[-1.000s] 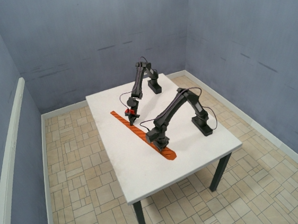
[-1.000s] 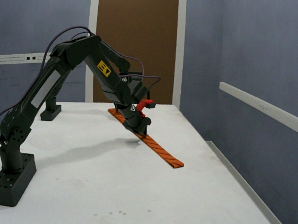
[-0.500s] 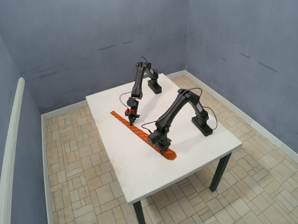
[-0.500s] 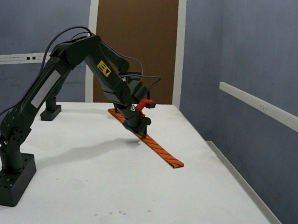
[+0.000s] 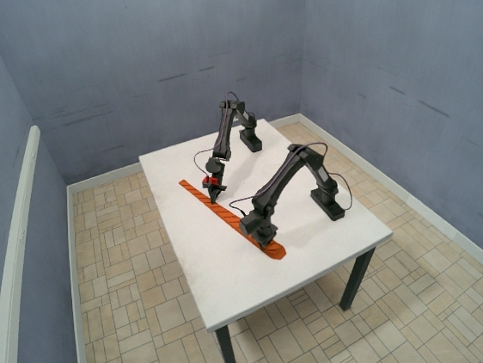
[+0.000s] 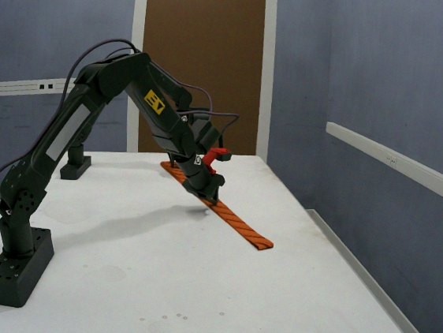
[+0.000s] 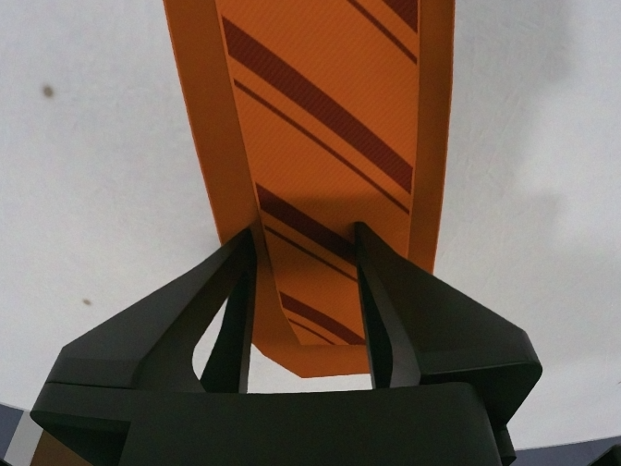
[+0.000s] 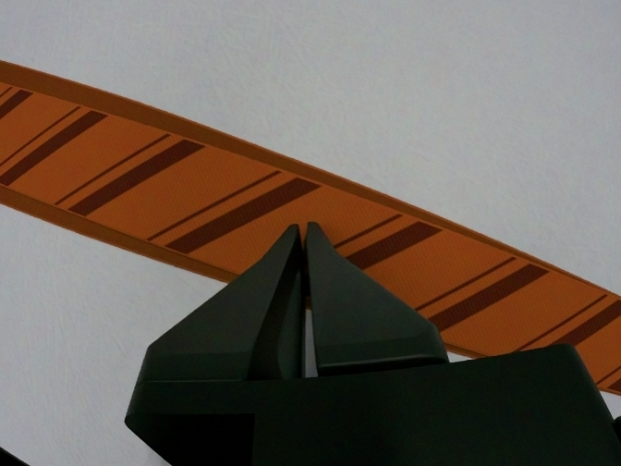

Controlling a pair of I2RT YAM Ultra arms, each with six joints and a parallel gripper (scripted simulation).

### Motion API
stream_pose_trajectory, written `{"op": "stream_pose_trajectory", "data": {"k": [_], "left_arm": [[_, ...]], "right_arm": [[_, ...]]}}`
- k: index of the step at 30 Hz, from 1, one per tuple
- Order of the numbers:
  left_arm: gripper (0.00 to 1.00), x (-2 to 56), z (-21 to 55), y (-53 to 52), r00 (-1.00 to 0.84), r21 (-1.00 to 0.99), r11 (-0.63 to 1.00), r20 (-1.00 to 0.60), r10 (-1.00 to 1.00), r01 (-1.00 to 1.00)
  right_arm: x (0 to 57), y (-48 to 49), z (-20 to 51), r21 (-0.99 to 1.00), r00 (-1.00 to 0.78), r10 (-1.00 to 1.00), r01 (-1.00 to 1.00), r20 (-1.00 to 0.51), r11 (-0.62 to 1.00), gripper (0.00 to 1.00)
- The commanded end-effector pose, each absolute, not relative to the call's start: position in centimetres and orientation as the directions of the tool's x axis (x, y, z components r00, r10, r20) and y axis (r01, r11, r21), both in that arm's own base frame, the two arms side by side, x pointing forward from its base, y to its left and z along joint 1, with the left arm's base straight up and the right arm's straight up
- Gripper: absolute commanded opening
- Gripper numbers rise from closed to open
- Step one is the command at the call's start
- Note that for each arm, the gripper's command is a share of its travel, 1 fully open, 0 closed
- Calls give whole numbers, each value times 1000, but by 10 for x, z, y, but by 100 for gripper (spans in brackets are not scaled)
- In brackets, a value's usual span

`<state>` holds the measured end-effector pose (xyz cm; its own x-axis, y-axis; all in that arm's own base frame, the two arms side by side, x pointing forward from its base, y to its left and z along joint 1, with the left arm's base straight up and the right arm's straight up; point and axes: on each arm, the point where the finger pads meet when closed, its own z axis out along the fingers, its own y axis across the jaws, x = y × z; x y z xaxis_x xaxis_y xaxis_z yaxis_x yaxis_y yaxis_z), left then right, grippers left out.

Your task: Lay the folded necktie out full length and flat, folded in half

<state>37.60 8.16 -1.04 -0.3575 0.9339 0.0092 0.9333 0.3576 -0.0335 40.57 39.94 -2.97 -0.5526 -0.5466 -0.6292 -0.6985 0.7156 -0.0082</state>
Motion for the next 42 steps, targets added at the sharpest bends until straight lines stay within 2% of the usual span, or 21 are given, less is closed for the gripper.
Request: {"op": "stream_pose_trajectory", "data": {"k": [1,42], "left_arm": [[38,380,-6,83,-353,0,353,0,936,936],[38,376,8,93,-353,0,353,0,936,936]], "right_arm": [[406,401,-27,0,-547,-536,-699,-643,715,4],[406,401,-27,0,-547,-536,-699,-643,715,4]]}}
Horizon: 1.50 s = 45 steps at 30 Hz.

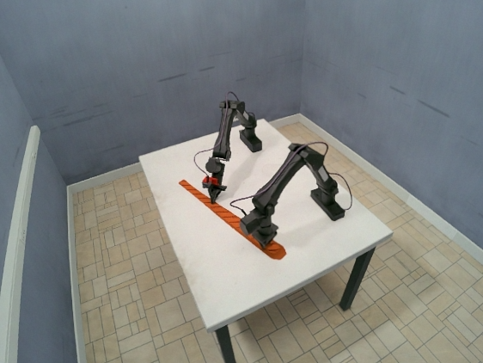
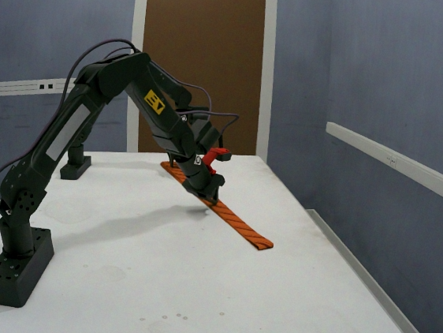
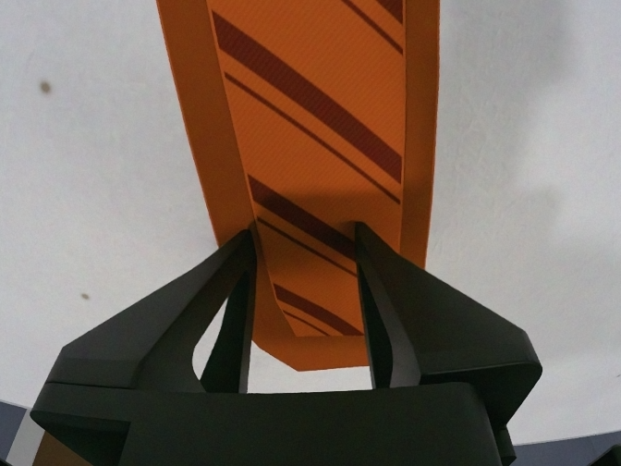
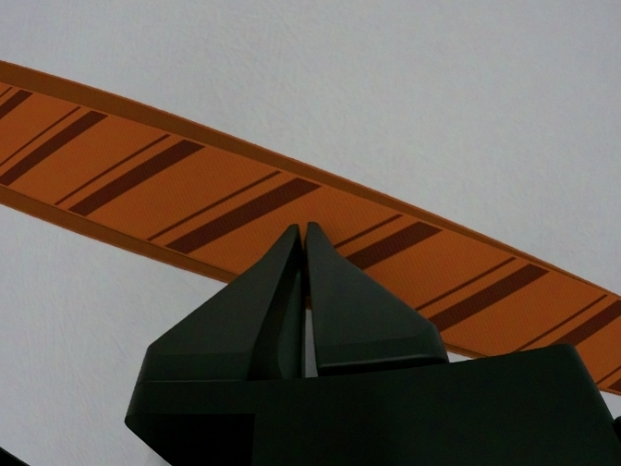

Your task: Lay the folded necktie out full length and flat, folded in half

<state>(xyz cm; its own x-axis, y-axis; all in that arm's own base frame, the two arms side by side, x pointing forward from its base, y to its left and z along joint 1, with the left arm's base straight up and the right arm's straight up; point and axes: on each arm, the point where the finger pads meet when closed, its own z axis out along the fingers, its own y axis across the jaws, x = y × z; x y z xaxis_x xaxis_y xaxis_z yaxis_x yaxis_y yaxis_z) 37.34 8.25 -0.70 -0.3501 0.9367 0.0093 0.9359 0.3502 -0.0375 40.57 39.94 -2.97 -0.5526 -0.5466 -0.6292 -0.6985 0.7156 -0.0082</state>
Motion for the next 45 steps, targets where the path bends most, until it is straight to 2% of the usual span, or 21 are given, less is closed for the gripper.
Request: {"op": "stream_pose_trajectory", "data": {"k": [1,45], "left_arm": [[38,376,7,94,-353,0,353,0,936,936],[38,373,-8,100,-353,0,353,0,936,936]], "right_arm": [[406,401,-27,0,-547,-536,-699,-643,715,4],[406,401,-27,0,-547,-536,-699,-643,715,4]]}}
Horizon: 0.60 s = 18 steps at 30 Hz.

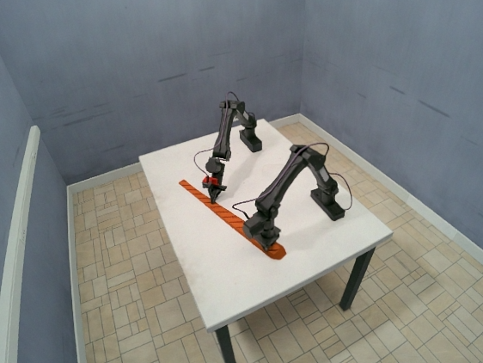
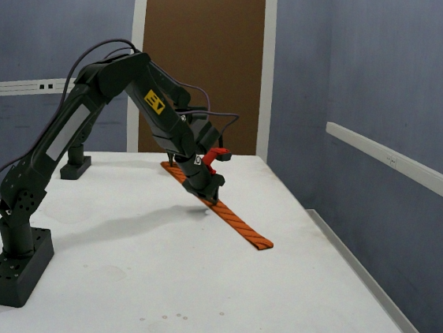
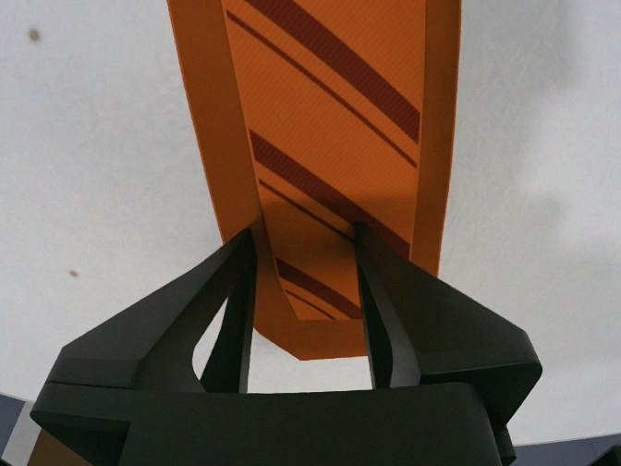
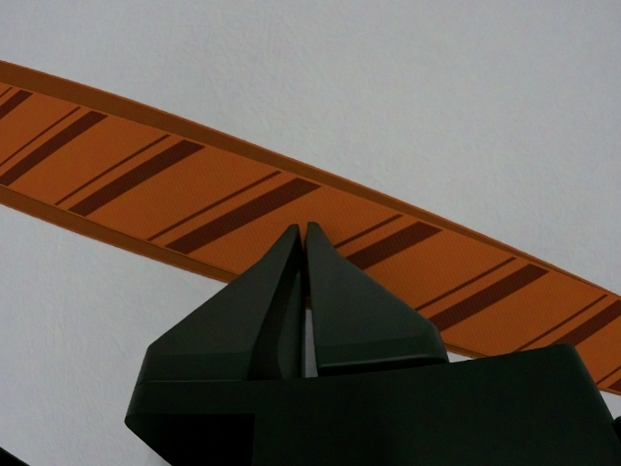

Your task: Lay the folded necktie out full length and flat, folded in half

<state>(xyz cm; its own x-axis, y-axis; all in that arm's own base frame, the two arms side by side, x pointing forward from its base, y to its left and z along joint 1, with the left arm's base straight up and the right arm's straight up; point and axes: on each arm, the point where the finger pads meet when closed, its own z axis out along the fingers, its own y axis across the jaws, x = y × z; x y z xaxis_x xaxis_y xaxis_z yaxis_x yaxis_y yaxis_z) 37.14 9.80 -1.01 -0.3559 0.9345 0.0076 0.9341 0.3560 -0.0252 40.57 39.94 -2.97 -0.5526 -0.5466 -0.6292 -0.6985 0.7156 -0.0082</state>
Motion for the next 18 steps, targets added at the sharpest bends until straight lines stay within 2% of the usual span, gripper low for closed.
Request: {"op": "stream_pose_trajectory", "data": {"k": [1,18], "left_arm": [[38,373,-8,100,-353,0,353,0,936,936],[38,373,12,100,-353,0,353,0,936,936]], "right_arm": [[406,401,-27,0,-547,-536,-699,-643,715,4],[406,401,-27,0,-547,-536,-699,-643,715,4]]}}
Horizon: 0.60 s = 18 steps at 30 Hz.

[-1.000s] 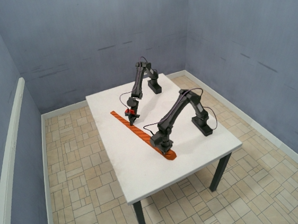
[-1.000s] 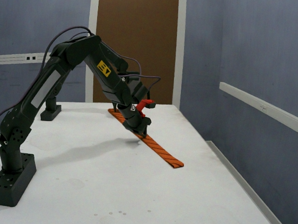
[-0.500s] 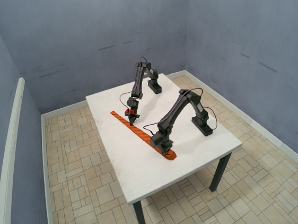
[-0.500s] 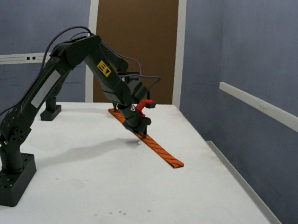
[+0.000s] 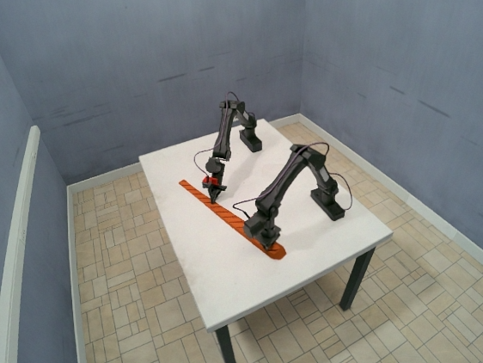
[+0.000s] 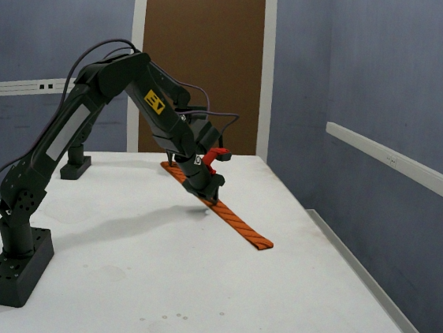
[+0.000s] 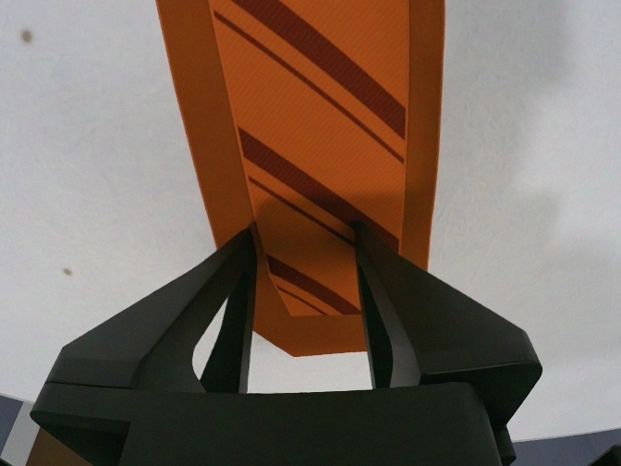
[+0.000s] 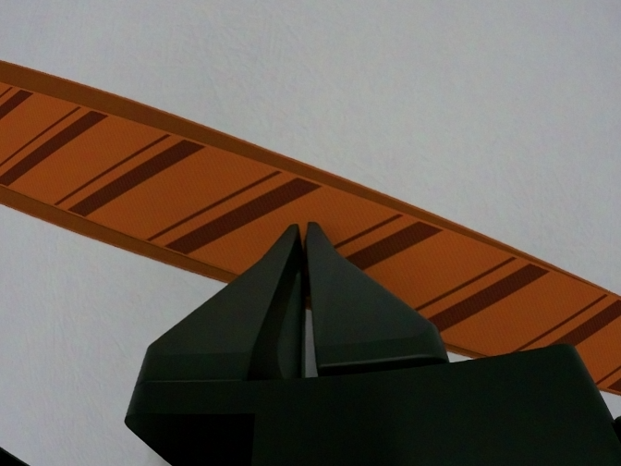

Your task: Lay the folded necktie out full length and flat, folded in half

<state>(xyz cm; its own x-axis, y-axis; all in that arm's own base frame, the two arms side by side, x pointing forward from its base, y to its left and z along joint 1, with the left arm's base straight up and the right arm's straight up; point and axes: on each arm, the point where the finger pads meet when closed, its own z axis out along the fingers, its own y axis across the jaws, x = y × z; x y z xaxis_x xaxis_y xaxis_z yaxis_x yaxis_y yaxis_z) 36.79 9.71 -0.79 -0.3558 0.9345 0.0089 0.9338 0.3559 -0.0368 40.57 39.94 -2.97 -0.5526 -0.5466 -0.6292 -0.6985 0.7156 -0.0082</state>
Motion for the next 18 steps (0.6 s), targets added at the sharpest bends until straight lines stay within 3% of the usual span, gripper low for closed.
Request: {"op": "stream_pose_trajectory", "data": {"k": [1,18], "left_arm": [[38,373,12,100,-353,0,353,0,936,936],[38,367,5,117,-353,0,353,0,936,936]], "right_arm": [[406,401,-27,0,-547,-536,-699,-643,715,4],[406,401,-27,0,-547,-536,-699,-643,715,4]]}}
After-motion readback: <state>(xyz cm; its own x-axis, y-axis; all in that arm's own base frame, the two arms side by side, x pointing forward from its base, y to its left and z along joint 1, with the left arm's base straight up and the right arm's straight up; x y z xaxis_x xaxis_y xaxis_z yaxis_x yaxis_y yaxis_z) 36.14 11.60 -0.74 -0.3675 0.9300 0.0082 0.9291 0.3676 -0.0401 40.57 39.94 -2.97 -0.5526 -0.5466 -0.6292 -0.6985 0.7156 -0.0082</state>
